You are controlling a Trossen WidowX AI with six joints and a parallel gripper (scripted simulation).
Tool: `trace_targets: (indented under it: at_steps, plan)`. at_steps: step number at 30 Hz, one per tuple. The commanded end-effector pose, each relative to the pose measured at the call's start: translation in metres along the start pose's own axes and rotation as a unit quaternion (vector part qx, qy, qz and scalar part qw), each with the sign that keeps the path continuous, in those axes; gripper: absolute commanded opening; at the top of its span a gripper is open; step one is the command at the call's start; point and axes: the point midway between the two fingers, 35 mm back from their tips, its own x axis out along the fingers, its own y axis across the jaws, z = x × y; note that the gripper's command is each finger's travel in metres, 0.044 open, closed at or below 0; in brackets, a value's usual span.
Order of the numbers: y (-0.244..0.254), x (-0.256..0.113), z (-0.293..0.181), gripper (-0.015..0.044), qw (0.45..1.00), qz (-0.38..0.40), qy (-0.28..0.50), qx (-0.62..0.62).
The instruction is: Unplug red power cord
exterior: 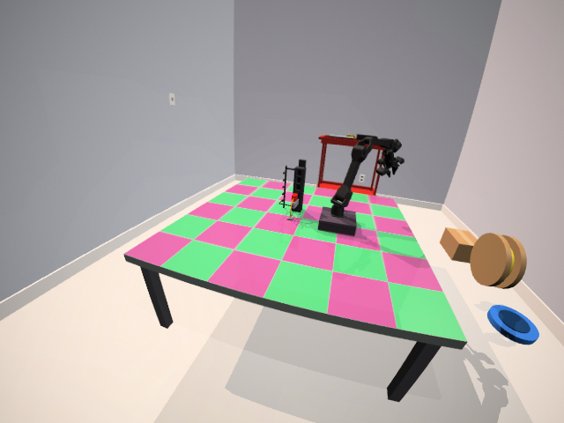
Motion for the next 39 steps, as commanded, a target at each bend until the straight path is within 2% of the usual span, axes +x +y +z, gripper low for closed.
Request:
trace_targets:
  at_steps: [1,11,18,29,39]
  plan:
    - [0.014,-0.013,0.048,0.016,0.999,-0.009,-0.034,-0.008]
    - [0.087,-0.056,0.177,0.016,0.989,0.002,-0.142,-0.036]
    - [0.149,-0.094,0.239,0.016,0.976,0.024,-0.206,-0.059]
    - [0.247,-0.164,0.297,0.016,0.949,0.071,-0.292,-0.097]
    - [0.345,-0.236,0.315,0.016,0.912,0.131,-0.363,-0.137]
